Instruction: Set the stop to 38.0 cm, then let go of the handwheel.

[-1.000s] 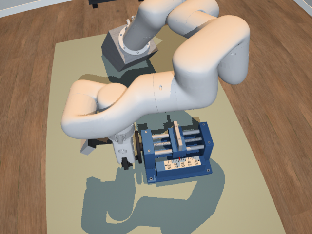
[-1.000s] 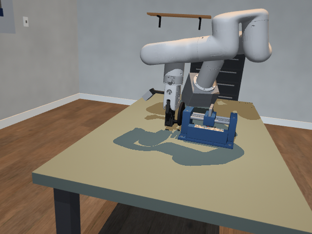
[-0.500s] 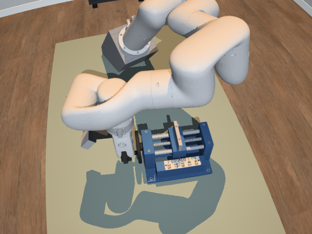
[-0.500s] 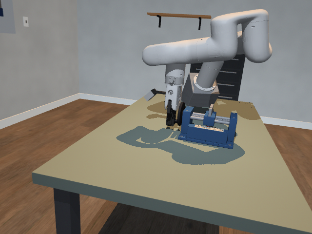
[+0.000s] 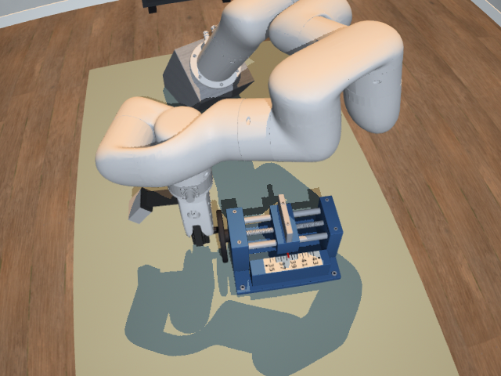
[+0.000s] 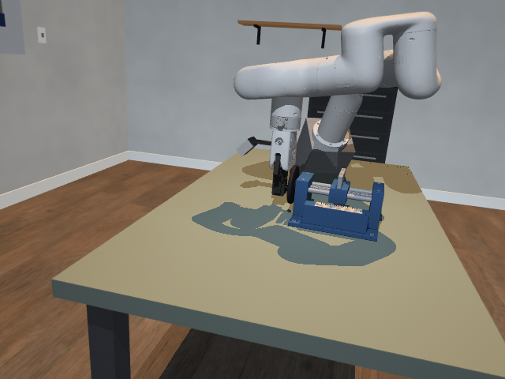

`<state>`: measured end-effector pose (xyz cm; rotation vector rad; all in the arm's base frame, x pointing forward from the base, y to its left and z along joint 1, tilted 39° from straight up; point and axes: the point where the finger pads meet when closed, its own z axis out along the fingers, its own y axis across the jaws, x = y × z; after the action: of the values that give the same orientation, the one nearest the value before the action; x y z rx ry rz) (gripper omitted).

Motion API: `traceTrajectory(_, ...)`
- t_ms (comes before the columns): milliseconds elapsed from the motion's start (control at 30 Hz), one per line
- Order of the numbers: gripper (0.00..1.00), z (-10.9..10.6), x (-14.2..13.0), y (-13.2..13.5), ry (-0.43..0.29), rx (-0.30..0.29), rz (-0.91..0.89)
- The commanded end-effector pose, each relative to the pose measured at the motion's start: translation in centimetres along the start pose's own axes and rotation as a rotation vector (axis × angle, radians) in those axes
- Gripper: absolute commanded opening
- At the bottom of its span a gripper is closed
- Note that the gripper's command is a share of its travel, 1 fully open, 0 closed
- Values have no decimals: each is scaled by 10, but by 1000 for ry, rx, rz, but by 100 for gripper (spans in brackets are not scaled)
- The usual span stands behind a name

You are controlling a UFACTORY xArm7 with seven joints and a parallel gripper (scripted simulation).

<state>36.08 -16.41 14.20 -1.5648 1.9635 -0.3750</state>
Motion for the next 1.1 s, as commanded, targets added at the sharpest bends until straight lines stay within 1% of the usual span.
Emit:
traceTrajectory(0, 6, -19, 1, 7, 3, 5, -1)
traceTrajectory(67, 6, -19, 1, 7, 3, 5, -1)
traceTrajectory(300, 6, -37, 1, 3, 3, 5, -1)
traceTrajectory(567, 6, -50, 1, -8, 3, 5, -1)
traceTrajectory(667, 6, -52, 1, -9, 3, 5, -1)
traceTrajectory(867, 6, -57, 1, -21, 3, 5, -1)
traceTrajectory(1067, 6, -57, 1, -35, 3, 5, -1)
